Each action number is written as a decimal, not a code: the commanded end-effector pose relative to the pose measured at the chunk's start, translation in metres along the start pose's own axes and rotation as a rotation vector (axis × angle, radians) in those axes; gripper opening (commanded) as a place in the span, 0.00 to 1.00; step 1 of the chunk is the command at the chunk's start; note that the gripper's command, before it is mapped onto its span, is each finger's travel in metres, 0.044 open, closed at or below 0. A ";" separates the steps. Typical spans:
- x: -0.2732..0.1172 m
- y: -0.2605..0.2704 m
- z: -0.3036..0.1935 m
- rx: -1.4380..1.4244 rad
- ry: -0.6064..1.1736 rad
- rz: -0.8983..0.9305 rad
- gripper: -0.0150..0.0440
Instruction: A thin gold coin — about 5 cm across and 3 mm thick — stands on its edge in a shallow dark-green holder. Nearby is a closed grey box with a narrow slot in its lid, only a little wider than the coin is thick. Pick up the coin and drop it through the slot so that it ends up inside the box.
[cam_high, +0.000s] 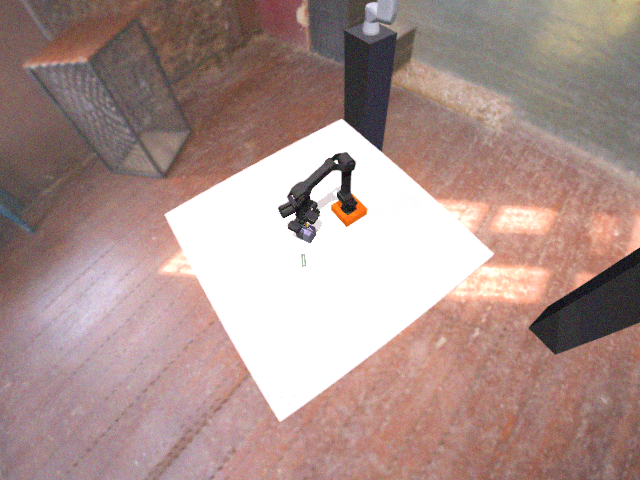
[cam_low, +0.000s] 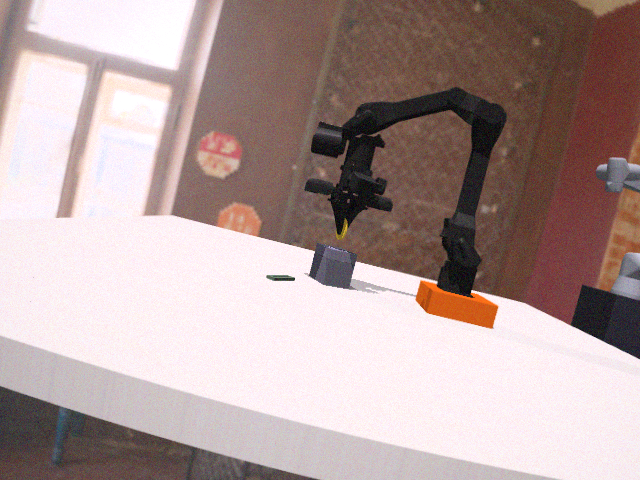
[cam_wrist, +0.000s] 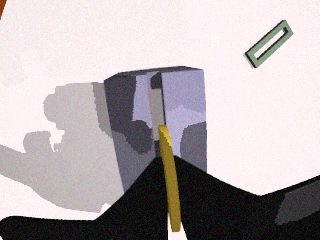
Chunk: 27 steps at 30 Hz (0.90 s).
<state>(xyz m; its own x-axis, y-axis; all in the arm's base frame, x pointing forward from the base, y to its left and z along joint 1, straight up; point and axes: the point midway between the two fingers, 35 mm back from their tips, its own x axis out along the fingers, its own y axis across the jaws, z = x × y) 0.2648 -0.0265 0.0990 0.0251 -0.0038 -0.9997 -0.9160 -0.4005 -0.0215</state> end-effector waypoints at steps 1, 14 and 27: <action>0.000 0.000 0.000 0.000 0.000 0.000 0.25; 0.003 0.000 0.000 0.004 0.000 0.000 0.25; 0.008 0.002 0.001 0.009 0.000 0.000 0.25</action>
<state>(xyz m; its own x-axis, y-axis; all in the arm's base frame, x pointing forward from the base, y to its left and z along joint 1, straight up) 0.2644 -0.0266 0.0937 0.0285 -0.0042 -0.9996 -0.9179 -0.3959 -0.0245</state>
